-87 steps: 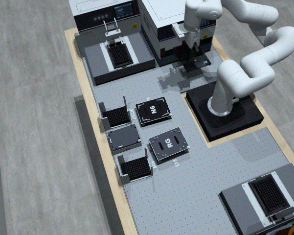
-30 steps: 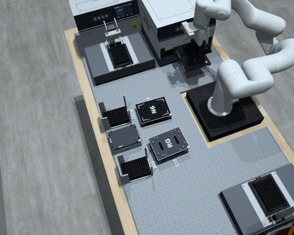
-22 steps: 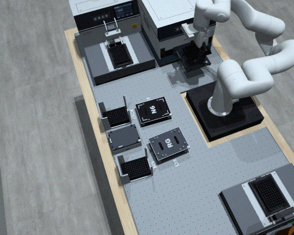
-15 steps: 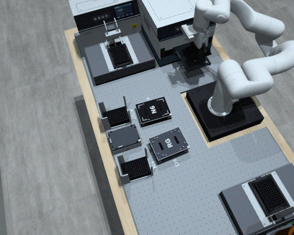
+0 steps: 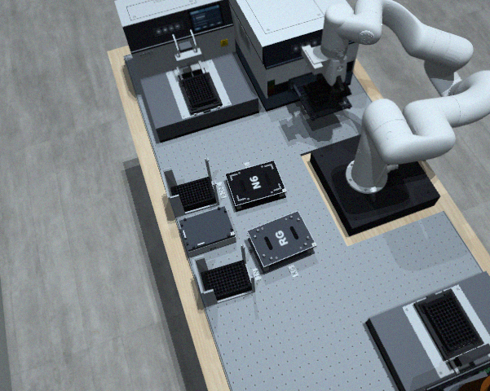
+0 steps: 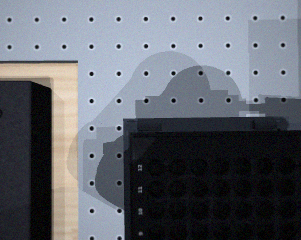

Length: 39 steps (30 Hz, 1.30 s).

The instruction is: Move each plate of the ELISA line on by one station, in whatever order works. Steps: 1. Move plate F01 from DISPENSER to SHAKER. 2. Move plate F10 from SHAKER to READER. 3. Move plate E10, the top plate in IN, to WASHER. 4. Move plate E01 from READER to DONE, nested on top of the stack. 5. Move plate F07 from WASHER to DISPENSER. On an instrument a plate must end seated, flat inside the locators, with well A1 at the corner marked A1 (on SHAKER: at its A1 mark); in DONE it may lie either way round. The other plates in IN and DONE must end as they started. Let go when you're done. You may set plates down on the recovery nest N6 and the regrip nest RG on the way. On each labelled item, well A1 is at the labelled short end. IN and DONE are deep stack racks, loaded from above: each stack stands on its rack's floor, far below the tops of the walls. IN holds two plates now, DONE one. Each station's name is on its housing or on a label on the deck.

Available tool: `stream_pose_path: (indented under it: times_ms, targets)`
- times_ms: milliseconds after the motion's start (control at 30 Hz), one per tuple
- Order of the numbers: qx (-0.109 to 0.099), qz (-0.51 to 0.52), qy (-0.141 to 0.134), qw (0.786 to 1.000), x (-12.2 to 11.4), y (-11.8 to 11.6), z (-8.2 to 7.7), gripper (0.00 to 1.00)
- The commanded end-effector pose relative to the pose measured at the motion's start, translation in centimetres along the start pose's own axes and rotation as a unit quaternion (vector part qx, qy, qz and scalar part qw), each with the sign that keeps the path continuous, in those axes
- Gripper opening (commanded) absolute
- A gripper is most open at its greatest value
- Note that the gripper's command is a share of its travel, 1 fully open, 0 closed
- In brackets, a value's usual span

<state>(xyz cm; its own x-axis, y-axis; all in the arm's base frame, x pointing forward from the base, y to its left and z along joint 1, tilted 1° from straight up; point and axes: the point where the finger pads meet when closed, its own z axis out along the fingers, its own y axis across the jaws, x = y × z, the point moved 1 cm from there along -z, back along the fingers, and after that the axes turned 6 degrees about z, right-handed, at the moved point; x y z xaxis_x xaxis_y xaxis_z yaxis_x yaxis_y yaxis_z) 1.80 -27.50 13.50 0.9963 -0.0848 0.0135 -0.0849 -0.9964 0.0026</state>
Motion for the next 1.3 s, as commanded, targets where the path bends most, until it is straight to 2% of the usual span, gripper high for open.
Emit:
stream_pose_path:
  times_ms: [0,333,1033,1267]
  targets:
    - [-0.001,0.0,0.0,1.0,0.0,0.1,0.5,0.0]
    - [-0.001,0.0,0.0,1.0,0.0,0.1,1.7,0.0]
    - [-0.001,0.0,0.0,1.0,0.0,0.1,1.8,0.0]
    - [-0.001,0.0,0.0,1.0,0.0,0.1,2.7,0.0]
